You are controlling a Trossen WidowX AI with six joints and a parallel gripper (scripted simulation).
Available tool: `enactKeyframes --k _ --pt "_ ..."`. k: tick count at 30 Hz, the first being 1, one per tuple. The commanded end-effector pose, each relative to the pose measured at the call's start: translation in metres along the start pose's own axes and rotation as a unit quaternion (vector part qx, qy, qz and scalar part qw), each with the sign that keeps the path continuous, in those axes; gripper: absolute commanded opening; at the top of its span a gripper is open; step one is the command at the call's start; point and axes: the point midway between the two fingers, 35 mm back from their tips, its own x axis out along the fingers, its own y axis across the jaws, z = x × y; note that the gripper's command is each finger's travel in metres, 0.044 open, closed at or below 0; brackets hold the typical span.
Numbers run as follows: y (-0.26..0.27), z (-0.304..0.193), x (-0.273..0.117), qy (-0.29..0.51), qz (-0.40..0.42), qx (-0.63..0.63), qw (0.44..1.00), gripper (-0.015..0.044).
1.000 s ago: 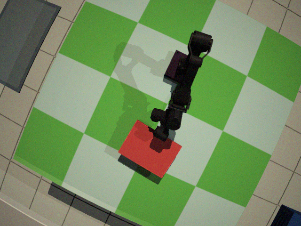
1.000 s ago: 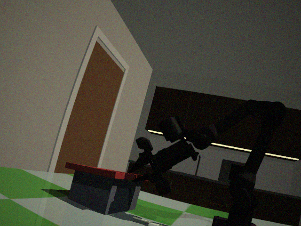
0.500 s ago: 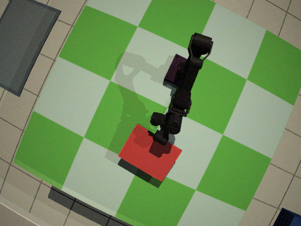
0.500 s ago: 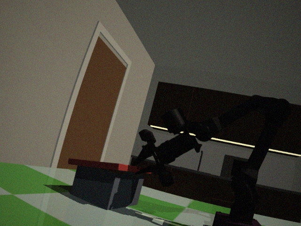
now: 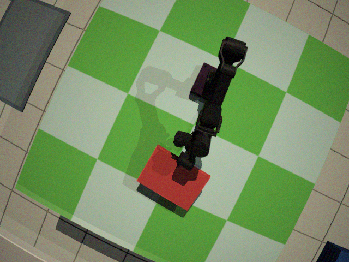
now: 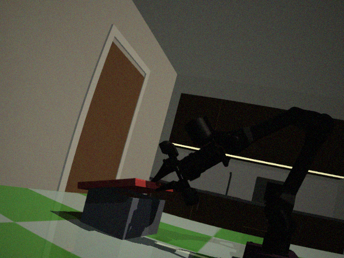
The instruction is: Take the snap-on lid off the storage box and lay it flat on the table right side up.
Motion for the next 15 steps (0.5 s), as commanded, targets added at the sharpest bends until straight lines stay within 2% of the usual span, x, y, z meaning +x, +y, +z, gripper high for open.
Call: enactKeyframes --k 1,15 --pt "0.008 -0.001 -0.003 0.002 0.004 -0.001 1.000 0.0000" --pt "0.028 -0.001 -0.008 0.002 0.004 -0.001 1.000 0.0000"
